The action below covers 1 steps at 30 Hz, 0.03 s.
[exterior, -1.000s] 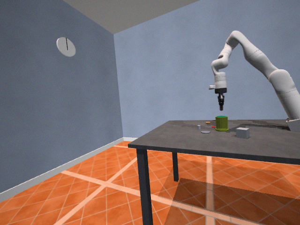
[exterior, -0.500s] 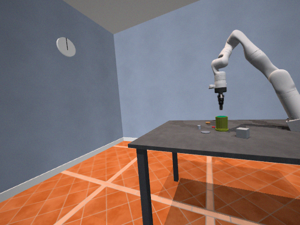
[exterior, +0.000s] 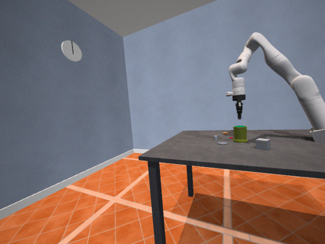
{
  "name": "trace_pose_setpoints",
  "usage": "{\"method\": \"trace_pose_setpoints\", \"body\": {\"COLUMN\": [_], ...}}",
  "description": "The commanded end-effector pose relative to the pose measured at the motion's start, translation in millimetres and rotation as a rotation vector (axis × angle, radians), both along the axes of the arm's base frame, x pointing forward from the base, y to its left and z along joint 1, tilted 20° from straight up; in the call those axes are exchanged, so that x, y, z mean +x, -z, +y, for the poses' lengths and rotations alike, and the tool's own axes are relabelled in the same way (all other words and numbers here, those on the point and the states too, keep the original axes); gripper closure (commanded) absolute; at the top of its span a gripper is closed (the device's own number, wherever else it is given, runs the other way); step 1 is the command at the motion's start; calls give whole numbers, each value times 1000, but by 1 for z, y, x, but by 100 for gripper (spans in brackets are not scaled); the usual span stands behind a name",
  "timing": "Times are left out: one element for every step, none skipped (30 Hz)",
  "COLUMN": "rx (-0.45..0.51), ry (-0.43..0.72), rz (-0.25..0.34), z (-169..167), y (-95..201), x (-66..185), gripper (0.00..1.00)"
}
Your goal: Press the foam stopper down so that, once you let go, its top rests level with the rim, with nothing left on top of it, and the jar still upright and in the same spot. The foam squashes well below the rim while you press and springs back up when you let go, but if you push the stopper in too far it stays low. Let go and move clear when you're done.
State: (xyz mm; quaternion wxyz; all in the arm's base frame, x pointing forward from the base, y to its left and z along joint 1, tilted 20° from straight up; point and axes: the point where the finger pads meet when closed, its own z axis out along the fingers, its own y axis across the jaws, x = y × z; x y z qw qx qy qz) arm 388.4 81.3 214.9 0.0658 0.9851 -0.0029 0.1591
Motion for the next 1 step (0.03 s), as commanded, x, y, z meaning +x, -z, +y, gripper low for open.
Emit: {"method": "trace_pose_setpoints", "body": {"rx": [0], "ry": [0], "rz": [-1], "z": [0], "y": [-1], "x": [0], "gripper": [100]}}
